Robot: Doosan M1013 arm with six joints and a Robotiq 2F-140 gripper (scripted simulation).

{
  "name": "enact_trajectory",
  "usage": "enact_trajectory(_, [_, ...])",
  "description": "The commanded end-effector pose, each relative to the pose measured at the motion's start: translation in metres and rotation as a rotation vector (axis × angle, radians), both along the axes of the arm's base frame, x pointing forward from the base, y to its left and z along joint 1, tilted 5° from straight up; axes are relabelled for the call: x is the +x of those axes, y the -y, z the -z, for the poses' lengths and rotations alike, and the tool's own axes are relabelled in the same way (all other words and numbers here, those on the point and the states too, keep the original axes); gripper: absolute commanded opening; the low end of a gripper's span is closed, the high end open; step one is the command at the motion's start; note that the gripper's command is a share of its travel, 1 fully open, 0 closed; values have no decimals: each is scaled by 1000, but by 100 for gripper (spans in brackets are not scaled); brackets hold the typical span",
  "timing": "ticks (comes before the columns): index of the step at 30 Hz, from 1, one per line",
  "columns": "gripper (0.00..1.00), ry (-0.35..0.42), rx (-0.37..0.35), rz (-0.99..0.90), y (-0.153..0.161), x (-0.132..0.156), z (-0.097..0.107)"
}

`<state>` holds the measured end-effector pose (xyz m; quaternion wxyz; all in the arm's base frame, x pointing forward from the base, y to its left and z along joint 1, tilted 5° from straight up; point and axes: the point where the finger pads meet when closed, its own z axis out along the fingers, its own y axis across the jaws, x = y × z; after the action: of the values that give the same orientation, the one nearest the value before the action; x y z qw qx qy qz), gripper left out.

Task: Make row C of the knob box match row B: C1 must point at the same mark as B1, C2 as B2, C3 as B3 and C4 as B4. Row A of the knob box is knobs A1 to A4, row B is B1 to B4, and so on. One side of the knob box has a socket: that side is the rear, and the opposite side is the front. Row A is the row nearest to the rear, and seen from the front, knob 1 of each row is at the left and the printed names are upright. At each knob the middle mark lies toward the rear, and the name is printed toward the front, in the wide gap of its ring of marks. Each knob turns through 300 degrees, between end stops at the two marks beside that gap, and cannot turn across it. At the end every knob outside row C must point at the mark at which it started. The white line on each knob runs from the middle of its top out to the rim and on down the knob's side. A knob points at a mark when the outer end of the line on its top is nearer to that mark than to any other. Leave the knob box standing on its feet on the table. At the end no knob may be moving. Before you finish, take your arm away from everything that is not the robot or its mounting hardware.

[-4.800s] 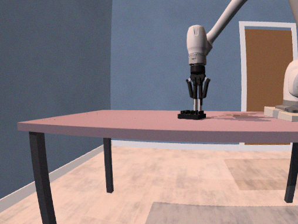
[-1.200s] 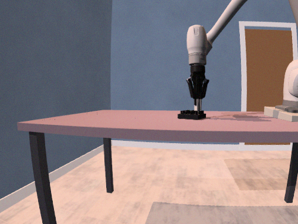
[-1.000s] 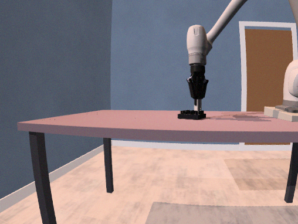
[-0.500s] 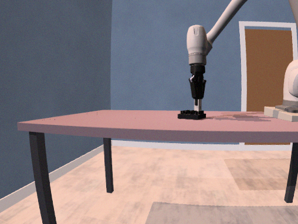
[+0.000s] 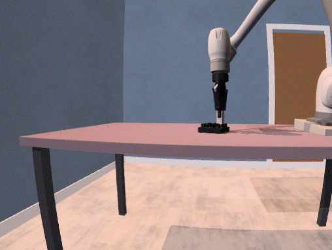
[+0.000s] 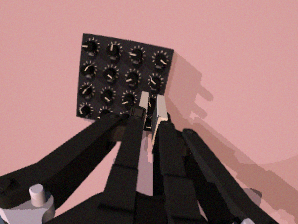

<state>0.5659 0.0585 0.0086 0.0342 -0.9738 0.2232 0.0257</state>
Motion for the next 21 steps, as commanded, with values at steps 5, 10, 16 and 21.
enact_trajectory(5, [5,3,2,-42,0,0,0])
enact_trajectory(10, [5,5,3,-57,0,0,0])
enact_trajectory(16, [5,5,3,-62,0,0,0])
enact_trajectory(21, [5,5,3,-62,0,0,0])
